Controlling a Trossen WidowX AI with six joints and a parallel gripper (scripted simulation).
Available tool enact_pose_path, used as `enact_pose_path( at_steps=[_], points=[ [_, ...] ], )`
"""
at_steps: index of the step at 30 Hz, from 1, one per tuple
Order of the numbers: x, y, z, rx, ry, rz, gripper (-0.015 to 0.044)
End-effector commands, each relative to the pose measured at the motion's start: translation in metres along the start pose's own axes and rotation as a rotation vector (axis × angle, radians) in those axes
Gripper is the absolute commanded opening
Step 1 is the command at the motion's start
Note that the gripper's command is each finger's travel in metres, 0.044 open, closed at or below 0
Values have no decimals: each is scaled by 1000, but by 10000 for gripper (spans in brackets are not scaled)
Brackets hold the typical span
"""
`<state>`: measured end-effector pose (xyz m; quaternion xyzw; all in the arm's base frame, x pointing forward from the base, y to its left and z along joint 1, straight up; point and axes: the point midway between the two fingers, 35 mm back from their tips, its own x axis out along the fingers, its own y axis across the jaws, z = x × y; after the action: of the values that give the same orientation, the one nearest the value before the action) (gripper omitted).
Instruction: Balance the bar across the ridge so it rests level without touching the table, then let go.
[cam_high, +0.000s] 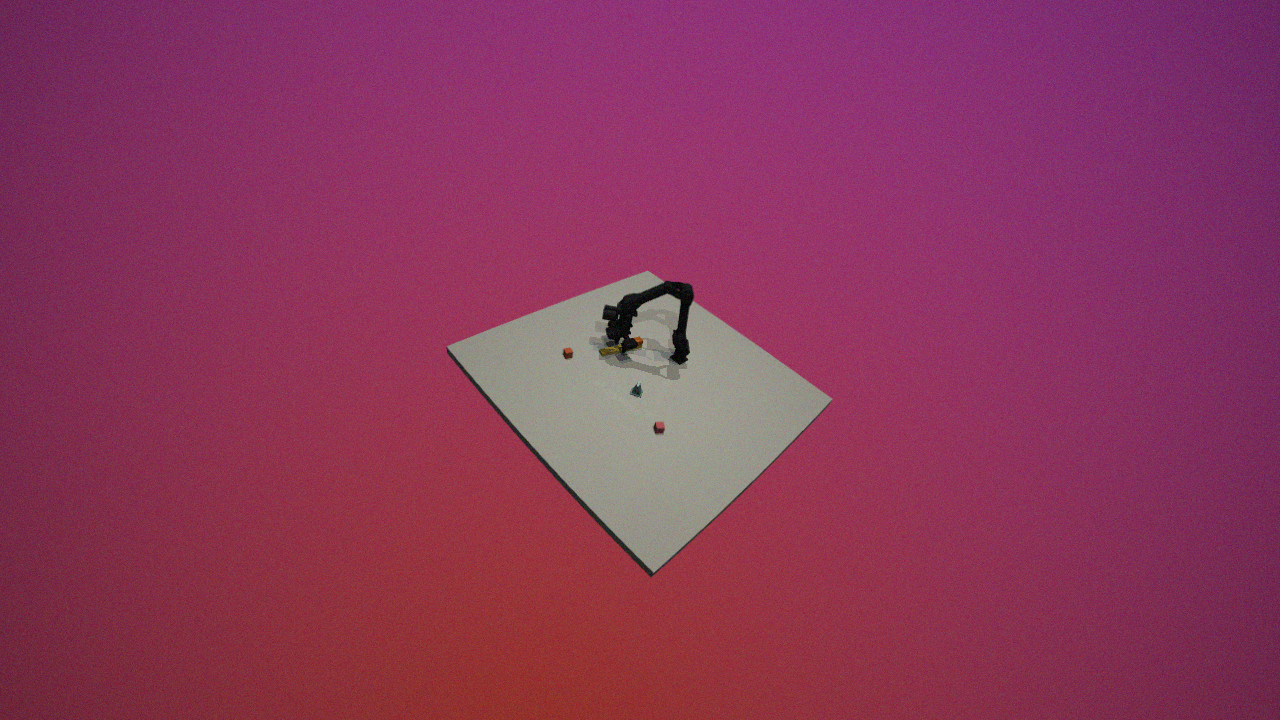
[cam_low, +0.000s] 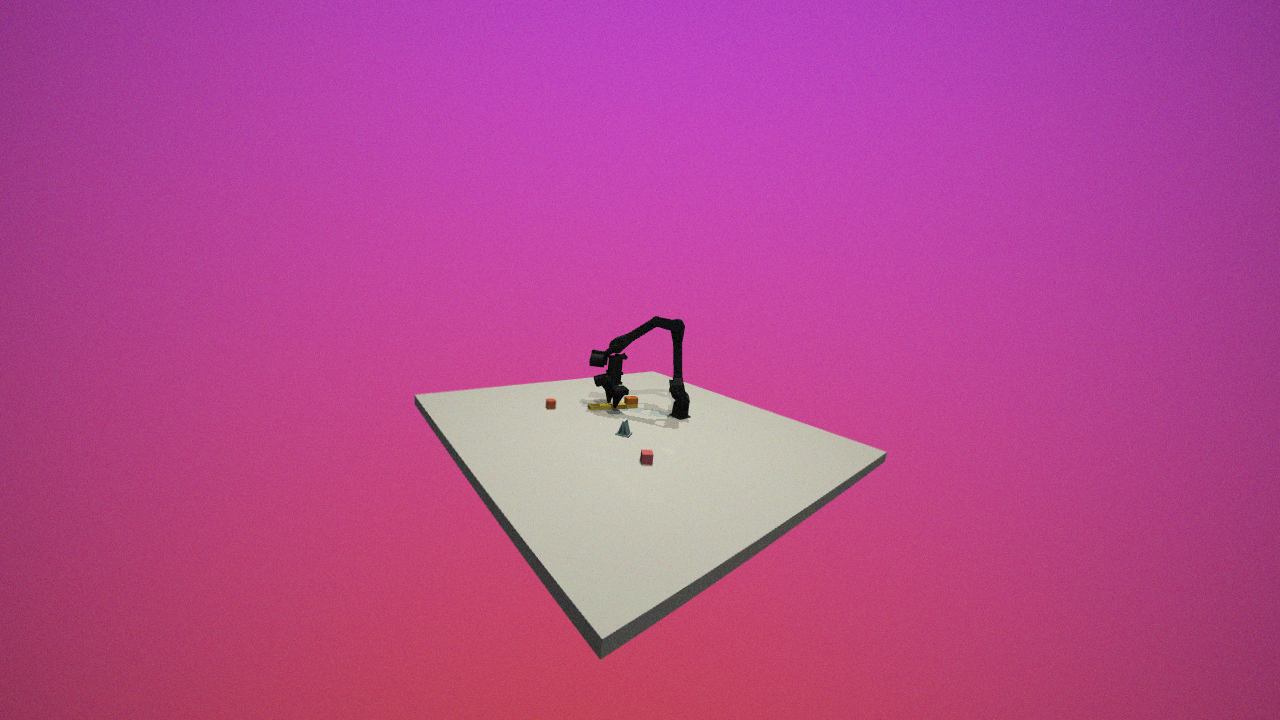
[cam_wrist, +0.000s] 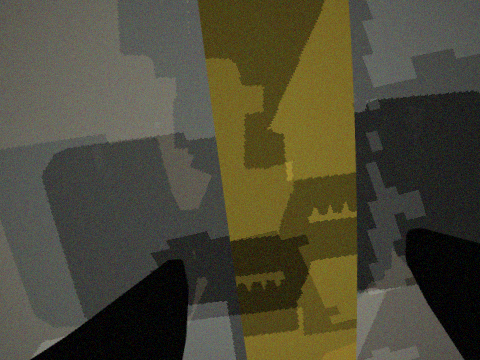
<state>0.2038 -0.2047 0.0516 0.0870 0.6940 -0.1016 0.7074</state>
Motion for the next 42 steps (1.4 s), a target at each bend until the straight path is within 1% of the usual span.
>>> enact_pose_path(
  at_steps=[1,13,20,27,30,42],
  points=[
    [5,1,0,3,0,6,315],
    [5,1,0,3,0,6,315],
    [4,0,-1,0,3,2,131],
    [4,0,-1,0,3,2,85],
    [1,0,0,0,3,2,6],
    [-29,-2,4,1,2,3,0]
  ],
)
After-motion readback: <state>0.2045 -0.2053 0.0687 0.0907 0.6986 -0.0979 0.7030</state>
